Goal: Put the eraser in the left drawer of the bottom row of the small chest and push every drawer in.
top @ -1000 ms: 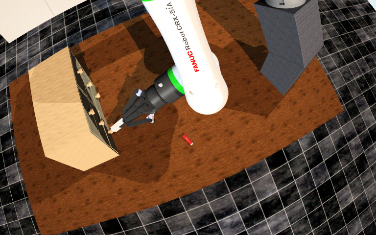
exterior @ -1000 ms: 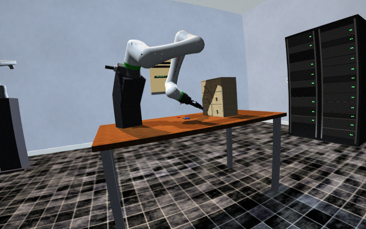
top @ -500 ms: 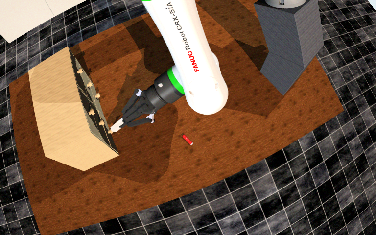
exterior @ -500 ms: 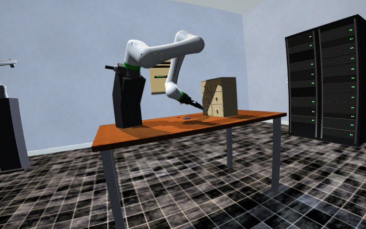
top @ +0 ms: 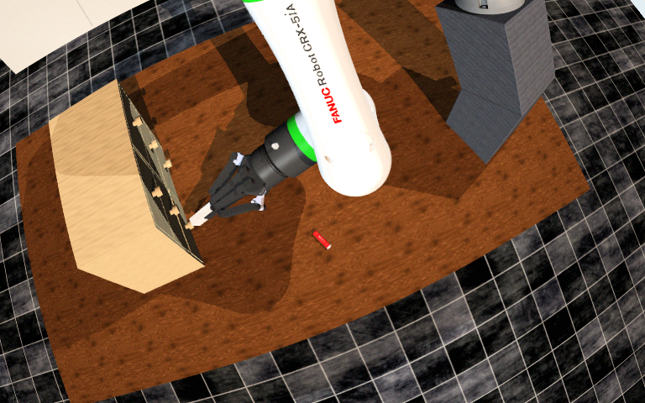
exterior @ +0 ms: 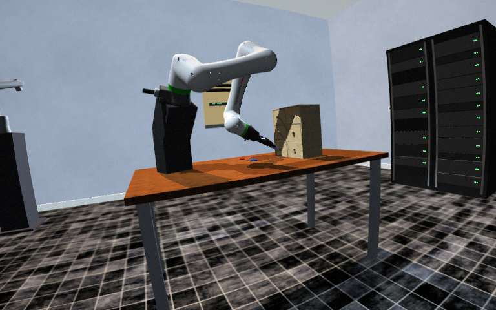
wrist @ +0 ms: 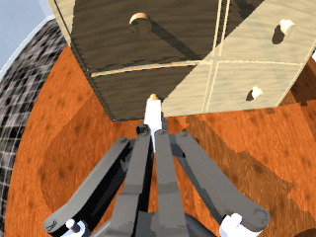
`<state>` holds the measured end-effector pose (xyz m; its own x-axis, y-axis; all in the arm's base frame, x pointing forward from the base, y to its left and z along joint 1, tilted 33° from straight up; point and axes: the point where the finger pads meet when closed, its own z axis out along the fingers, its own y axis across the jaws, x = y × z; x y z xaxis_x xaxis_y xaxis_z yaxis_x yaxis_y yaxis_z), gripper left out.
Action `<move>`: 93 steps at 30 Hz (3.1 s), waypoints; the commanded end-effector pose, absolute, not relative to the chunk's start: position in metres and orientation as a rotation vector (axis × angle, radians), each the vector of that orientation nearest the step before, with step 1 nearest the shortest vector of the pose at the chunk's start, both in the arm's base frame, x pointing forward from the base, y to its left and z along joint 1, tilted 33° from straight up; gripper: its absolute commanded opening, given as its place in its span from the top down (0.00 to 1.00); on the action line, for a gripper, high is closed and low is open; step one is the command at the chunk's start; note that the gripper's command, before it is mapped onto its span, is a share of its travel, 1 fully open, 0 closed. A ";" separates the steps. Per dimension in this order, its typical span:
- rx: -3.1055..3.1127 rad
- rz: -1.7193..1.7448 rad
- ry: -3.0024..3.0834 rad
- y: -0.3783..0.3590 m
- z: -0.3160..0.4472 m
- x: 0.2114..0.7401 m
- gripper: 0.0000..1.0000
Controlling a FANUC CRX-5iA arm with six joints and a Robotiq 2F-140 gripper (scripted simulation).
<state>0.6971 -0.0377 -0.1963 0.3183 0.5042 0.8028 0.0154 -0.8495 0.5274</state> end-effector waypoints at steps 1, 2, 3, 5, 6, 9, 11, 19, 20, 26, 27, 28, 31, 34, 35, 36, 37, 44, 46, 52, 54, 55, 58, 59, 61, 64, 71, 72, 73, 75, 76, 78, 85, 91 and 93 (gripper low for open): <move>2.165 1.550 0.460 -0.038 -0.196 0.697 1.00; 2.165 1.550 0.460 -0.038 -0.196 0.697 1.00; 2.165 1.550 0.460 -0.038 -0.196 0.697 1.00; 2.165 1.550 0.460 -0.038 -0.196 0.697 1.00; 2.165 1.550 0.460 -0.038 -0.196 0.697 1.00; 2.165 1.550 0.460 -0.038 -0.196 0.697 1.00; 2.165 1.550 0.460 -0.038 -0.196 0.697 1.00; 2.165 1.550 0.460 -0.038 -0.196 0.697 1.00; 2.165 1.550 0.460 -0.038 -0.196 0.697 1.00; 2.165 1.550 0.460 -0.038 -0.197 0.695 1.00; 2.165 1.550 0.460 -0.038 -0.197 0.694 1.00; 2.165 1.550 0.460 -0.038 -0.197 0.691 1.00; 2.165 1.550 0.460 -0.040 -0.199 0.678 1.00; 2.165 1.550 0.460 -0.042 -0.202 0.663 1.00; 2.165 1.550 0.460 -0.042 -0.203 0.659 1.00; 2.165 1.550 0.460 -0.043 -0.203 0.655 1.00; 2.165 1.550 0.460 -0.043 -0.204 0.652 1.00; 2.165 1.550 0.460 -0.043 -0.204 0.648 1.00; 2.165 1.550 0.460 -0.042 -0.202 0.646 1.00; 2.165 1.550 0.460 -0.022 -0.169 0.613 1.00; 2.165 1.550 0.460 -0.014 -0.156 0.600 1.00; 2.165 1.550 0.460 -0.011 -0.151 0.594 1.00; 2.165 1.550 0.460 -0.005 -0.140 0.584 1.00; 2.165 1.550 0.460 -0.005 -0.140 0.584 1.00; 2.165 1.550 0.460 -0.004 -0.139 0.582 1.00; 2.165 1.550 0.460 -0.003 -0.138 0.581 1.00; 2.362 1.553 0.461 0.036 -0.164 0.589 1.00; 2.433 1.545 0.462 0.050 -0.173 0.590 1.00; 2.433 1.545 0.462 0.050 -0.173 0.590 1.00; 2.514 1.530 0.464 0.066 -0.183 0.589 1.00; 2.514 1.530 0.464 0.066 -0.183 0.589 1.00; 2.604 1.504 0.467 0.085 -0.193 0.587 1.00; 2.906 1.332 0.480 0.145 -0.222 0.568 1.00; 3.165 0.997 0.492 0.192 -0.242 0.527 1.00; 3.165 0.997 0.492 0.192 -0.242 0.527 1.00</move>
<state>0.5458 0.1644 -0.2289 0.6832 0.2257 0.6945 0.3157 -0.9489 -0.0022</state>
